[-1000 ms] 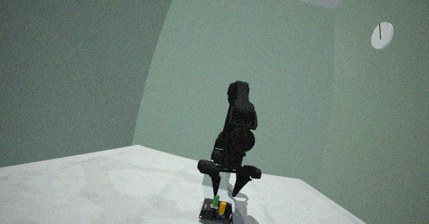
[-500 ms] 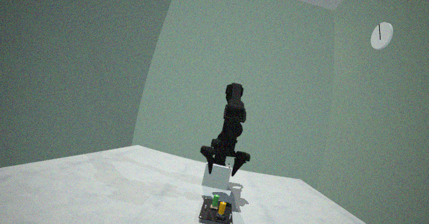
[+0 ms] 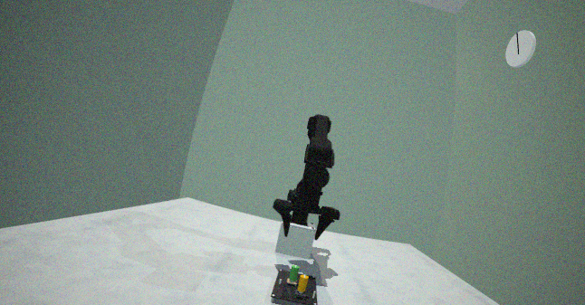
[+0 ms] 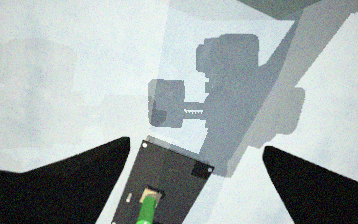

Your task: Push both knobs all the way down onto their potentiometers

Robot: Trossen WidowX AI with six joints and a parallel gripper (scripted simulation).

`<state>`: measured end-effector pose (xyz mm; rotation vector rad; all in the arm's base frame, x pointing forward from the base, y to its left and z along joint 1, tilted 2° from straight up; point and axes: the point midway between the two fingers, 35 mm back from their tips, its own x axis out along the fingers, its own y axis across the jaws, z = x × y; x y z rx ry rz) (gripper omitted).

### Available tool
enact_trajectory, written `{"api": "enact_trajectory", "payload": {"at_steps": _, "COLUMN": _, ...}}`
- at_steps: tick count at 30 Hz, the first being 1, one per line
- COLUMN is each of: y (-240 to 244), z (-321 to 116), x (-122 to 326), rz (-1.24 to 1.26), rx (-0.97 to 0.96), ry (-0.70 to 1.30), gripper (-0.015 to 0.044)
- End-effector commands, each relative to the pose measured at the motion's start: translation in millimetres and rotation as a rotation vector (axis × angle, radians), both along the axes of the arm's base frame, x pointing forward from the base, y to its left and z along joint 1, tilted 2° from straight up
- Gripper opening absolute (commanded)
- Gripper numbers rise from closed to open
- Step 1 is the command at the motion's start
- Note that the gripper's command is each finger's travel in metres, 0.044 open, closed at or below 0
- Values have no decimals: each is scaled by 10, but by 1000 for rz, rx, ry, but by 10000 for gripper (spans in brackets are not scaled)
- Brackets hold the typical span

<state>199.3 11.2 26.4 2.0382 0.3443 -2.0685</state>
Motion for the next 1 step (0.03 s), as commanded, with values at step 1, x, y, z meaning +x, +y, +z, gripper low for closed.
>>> {"api": "enact_trajectory", "payload": {"at_steps": 1, "y": -7, "z": -1, "x": 1, "rz": 6, "rx": -4, "ry": -1, "gripper": 440}}
